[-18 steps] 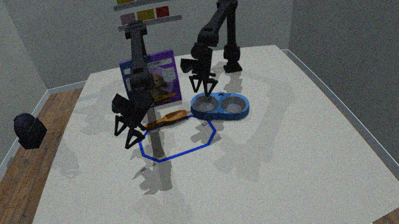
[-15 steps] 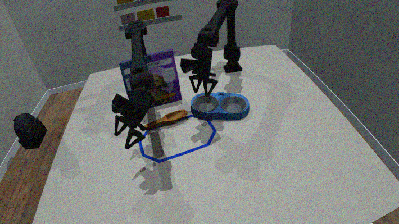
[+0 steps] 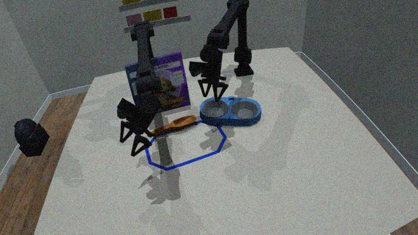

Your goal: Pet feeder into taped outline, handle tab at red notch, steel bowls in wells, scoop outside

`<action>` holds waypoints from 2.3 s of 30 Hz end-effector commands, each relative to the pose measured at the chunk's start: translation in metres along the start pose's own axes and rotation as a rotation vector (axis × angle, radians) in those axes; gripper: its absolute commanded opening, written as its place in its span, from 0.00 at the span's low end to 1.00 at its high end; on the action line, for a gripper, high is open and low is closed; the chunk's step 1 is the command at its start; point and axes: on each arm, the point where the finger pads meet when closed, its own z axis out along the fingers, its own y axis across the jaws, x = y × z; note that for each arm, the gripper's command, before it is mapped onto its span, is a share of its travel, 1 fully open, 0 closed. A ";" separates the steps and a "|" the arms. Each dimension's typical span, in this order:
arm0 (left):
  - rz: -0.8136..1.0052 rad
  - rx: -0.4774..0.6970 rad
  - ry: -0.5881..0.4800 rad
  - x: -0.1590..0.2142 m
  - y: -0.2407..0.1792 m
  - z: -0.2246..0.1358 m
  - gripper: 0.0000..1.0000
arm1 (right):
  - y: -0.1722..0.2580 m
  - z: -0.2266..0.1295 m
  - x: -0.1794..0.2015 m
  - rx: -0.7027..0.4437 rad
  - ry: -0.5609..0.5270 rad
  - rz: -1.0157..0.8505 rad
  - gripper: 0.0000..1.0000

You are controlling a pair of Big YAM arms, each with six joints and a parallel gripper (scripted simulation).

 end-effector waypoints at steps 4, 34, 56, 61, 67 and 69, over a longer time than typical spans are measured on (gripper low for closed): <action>-0.074 -0.020 -0.076 -0.002 0.006 -0.004 1.00 | -0.012 -0.020 0.009 -0.005 0.017 0.032 1.00; -0.178 0.293 -0.847 -0.041 -0.046 -0.022 1.00 | -0.186 -0.130 0.212 0.065 0.359 -0.030 1.00; -0.070 0.395 -1.028 -0.038 -0.067 -0.050 1.00 | -0.167 -0.104 0.228 0.126 0.771 0.115 0.48; -0.070 0.395 -1.028 -0.038 -0.067 -0.050 1.00 | -0.175 -0.097 0.233 0.191 0.896 0.211 0.48; -0.070 0.395 -1.028 -0.038 -0.067 -0.050 1.00 | -0.180 -0.093 0.237 0.215 0.955 0.245 0.48; -0.070 0.395 -1.028 -0.038 -0.067 -0.050 1.00 | -0.183 -0.091 0.243 0.211 0.971 0.234 0.48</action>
